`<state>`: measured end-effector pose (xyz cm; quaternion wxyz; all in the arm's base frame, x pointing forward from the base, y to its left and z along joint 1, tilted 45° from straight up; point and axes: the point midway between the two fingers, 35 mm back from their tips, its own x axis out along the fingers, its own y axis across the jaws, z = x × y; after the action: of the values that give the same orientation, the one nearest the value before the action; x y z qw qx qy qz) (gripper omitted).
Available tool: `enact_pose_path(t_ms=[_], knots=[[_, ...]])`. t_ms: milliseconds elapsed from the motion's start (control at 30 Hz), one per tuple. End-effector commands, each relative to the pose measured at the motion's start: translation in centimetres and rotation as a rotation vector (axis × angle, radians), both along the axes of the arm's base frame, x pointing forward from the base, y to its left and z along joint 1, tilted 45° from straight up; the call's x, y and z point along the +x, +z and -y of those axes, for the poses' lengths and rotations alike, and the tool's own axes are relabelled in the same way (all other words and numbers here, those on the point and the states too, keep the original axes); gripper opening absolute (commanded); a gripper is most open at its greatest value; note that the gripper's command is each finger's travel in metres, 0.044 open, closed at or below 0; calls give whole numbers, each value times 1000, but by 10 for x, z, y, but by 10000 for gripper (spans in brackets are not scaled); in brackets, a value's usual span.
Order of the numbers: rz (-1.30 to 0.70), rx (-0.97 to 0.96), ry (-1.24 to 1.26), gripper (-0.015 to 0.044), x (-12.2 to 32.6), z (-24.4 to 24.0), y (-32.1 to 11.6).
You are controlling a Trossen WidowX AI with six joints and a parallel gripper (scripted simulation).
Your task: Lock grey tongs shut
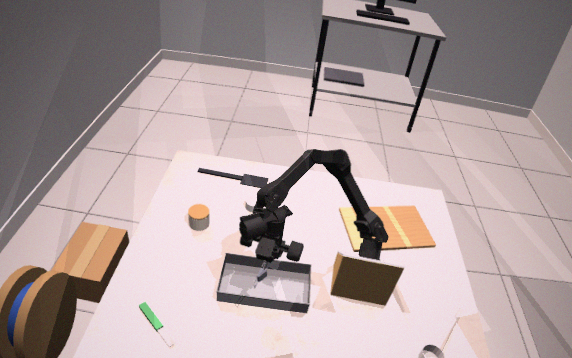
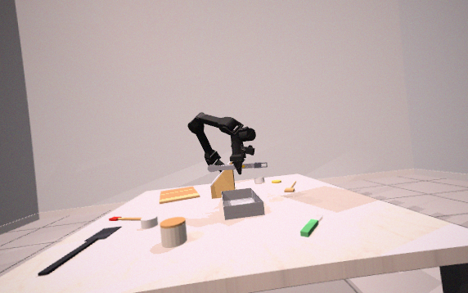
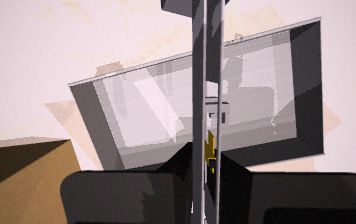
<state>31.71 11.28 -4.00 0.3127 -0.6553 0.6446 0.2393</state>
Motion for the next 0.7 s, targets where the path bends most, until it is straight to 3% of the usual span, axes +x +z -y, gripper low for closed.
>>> enact_pose_path(t_ms=[0, 667], knots=[[15, 10, -16, -150, 5, 8, 11], [181, 68, -198, -150, 21, 98, 105]])
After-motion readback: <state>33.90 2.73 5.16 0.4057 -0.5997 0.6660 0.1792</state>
